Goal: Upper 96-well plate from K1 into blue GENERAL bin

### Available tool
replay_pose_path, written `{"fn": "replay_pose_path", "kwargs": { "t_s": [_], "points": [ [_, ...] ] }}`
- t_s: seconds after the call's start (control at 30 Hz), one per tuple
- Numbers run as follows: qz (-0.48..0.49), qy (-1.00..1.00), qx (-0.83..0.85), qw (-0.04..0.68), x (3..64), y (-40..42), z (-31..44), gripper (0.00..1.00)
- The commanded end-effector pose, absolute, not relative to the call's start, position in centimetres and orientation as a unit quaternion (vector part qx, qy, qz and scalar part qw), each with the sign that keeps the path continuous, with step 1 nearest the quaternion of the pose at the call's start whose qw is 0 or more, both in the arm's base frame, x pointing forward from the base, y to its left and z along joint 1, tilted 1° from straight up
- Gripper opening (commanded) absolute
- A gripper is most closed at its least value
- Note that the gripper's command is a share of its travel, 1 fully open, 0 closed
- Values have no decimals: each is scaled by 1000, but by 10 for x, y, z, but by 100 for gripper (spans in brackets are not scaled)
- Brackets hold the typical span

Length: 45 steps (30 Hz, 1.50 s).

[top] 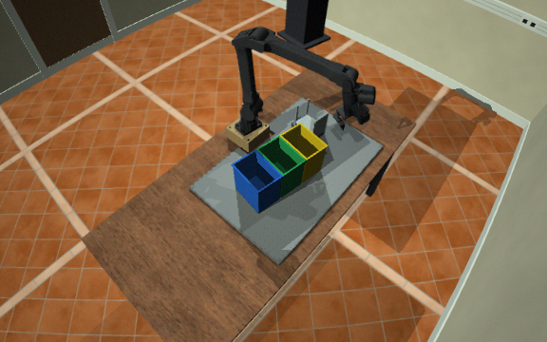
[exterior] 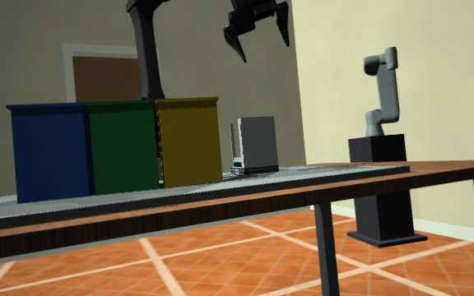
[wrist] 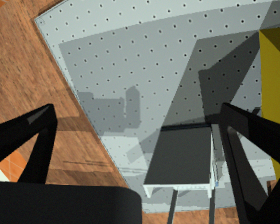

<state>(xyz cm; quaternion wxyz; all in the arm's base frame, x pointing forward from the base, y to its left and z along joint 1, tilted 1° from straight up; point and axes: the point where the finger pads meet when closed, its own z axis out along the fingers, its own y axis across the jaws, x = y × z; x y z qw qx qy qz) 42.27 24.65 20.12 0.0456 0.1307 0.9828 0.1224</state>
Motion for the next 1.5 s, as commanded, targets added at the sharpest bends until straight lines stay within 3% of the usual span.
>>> {"fn": "replay_pose_path", "kwargs": {
  "t_s": [0.0, 0.07, 0.3, 0.4, 1.47],
  "points": [
    [123, 985, 108, 50, 424, 269, 220, 100],
    [116, 986, 116, 39, 396, 262, 209, 100],
    [114, 987, 103, 43, 391, 282, 216, 100],
    [86, 992, 92, 16, 360, 274, 192, 100],
    [26, 1000, 13, 2, 223, 283, 179, 100]
  ]
}}
